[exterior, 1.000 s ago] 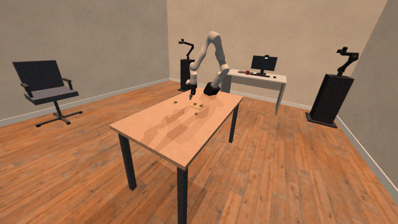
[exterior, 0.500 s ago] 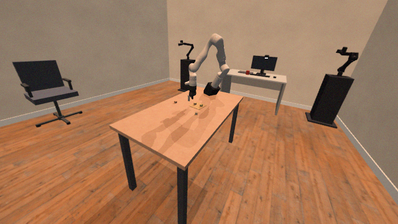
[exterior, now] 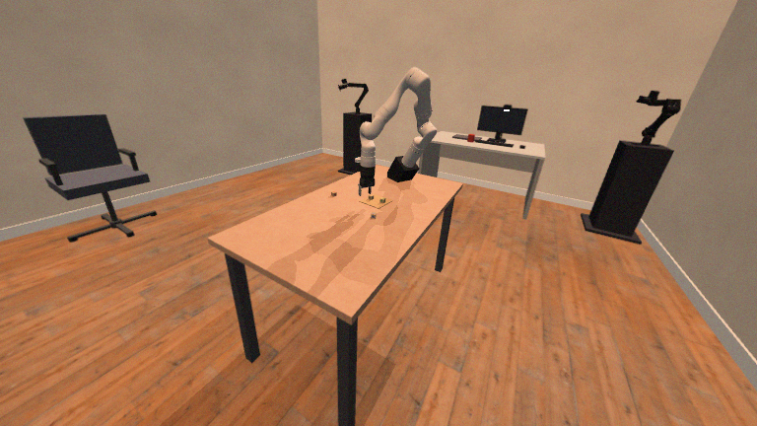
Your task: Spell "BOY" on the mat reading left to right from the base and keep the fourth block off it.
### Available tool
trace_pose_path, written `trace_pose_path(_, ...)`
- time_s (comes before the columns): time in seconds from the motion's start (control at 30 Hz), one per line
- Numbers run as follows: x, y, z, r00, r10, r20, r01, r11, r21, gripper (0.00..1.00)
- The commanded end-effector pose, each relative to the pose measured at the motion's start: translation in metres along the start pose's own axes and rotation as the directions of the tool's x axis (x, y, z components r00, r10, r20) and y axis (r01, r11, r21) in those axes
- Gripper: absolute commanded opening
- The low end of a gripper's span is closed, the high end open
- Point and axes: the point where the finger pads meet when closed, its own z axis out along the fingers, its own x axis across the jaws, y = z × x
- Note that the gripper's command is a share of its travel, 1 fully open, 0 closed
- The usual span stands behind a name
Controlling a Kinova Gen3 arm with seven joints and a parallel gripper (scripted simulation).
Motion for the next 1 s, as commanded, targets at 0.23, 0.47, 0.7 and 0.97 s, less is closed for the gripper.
trace_pose_path(0.23, -0.003, 0.042, -0.003, 0.985, 0.171, 0.01, -0.171, 0.985, -0.021, 1.0)
trace_pose_path(0.47, -0.004, 0.071, -0.007, 0.947, 0.32, 0.009, -0.319, 0.947, -0.045, 1.0)
trace_pose_path(0.7, -0.004, 0.091, -0.01, 0.912, 0.411, 0.004, -0.41, 0.91, -0.061, 1.0)
trace_pose_path(0.97, -0.004, 0.107, -0.013, 0.878, 0.478, -0.002, -0.477, 0.876, -0.075, 1.0)
